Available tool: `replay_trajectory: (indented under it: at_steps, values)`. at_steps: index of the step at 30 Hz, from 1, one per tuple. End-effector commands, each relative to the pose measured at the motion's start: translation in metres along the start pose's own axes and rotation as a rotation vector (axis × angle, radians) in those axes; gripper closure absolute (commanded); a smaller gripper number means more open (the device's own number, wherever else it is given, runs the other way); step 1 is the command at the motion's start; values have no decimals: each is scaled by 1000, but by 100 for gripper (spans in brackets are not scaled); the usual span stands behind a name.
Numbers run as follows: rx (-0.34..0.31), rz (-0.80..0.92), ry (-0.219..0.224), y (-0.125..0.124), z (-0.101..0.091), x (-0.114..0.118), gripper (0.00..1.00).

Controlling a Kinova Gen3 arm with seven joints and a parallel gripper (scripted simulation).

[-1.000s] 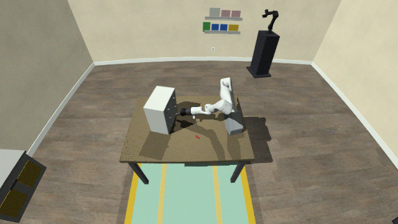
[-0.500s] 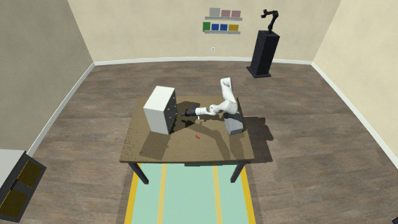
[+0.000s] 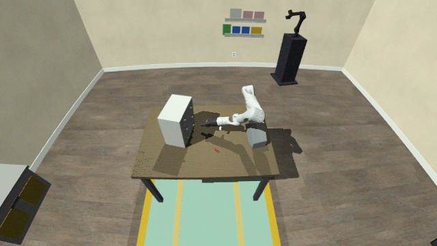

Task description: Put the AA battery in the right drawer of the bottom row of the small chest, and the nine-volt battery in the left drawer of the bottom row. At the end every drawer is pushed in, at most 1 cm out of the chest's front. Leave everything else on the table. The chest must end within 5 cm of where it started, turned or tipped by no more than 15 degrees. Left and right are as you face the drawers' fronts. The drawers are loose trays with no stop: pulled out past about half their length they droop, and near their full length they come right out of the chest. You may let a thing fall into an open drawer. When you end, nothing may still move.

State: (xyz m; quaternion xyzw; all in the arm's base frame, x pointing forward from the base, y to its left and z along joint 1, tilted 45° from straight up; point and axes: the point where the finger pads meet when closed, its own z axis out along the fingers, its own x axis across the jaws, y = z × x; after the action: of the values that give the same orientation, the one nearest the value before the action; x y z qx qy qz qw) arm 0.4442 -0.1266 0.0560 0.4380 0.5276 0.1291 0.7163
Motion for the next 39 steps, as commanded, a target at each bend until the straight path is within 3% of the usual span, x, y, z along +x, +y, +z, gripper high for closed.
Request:
replay_trajectory:
  at_steps: [1, 6, 11, 39]
  values:
    - [-9, 11, 13, 15, -16, 7, 100]
    - [-9, 11, 13, 31, -39, 6, 100]
    - [-9, 11, 13, 38, -51, 6, 100]
    - [10, 11, 14, 40, -53, 6, 100]
